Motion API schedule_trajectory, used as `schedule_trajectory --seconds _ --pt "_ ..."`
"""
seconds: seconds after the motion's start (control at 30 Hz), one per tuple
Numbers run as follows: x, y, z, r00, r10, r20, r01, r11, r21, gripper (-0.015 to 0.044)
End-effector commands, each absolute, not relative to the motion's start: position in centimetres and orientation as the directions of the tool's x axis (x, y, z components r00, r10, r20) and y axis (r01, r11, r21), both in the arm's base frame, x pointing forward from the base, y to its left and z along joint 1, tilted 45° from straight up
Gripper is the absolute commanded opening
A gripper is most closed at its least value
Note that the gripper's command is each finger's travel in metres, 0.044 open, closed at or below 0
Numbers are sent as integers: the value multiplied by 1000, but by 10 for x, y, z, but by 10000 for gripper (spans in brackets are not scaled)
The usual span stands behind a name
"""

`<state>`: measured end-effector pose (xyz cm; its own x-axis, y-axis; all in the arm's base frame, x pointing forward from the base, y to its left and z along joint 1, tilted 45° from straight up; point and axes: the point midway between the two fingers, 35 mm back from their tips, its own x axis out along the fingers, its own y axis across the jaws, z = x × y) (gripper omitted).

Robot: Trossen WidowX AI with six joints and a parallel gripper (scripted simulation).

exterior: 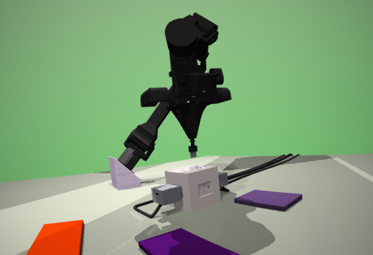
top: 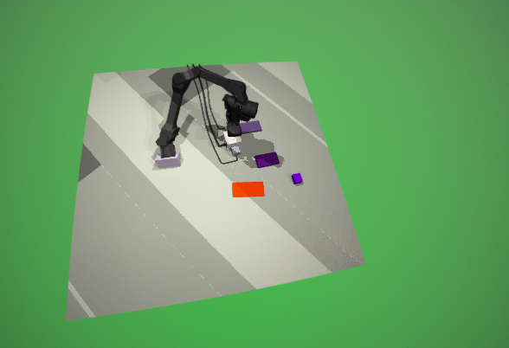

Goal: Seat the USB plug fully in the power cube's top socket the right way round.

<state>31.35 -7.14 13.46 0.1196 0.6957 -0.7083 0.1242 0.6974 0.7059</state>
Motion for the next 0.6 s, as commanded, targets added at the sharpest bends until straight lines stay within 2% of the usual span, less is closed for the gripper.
schedule_trajectory --seconds 0.0,0.57 --pt "313 -71 134 119 696 -708 15 712 702 0" --pt "313 -71 134 119 696 -708 -414 683 602 0"
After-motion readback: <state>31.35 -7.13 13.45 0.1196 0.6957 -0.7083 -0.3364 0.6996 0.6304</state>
